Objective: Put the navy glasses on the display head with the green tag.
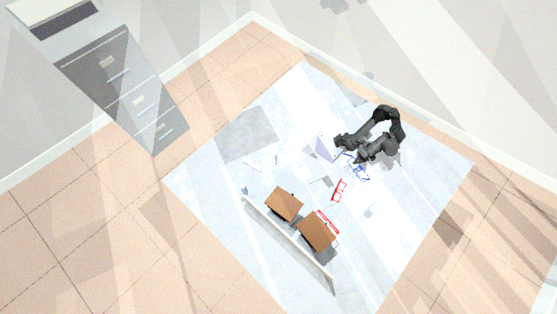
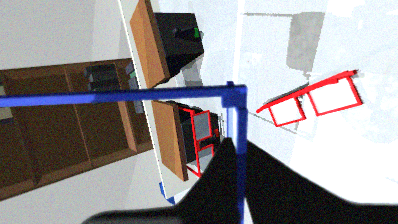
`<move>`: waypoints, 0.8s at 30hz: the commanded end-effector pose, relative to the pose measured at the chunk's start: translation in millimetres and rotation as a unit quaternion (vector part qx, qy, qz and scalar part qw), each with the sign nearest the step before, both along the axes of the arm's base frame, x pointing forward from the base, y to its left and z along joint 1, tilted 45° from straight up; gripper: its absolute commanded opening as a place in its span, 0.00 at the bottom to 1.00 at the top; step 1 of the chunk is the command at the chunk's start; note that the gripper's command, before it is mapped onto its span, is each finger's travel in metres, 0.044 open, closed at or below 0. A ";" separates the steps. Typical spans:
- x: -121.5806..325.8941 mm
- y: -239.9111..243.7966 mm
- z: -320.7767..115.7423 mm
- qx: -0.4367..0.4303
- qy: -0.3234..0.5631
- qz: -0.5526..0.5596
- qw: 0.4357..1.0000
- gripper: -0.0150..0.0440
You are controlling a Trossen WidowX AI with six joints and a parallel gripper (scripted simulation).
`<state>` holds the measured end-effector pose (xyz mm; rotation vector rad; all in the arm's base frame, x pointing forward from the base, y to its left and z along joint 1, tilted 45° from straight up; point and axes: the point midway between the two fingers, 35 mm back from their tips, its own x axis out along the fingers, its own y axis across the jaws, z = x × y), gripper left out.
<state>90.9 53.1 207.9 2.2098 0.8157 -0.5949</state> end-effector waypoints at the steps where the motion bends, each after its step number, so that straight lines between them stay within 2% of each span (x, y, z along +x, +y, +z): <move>1: 0.2 -0.1 0.3 -0.002 -0.001 0.001 1.000 0.25; 11: 2.0 0.3 0.2 -0.008 0.003 0.004 1.000 0.25; 24: 27.0 3.9 -3.6 -0.069 0.050 0.049 0.995 0.25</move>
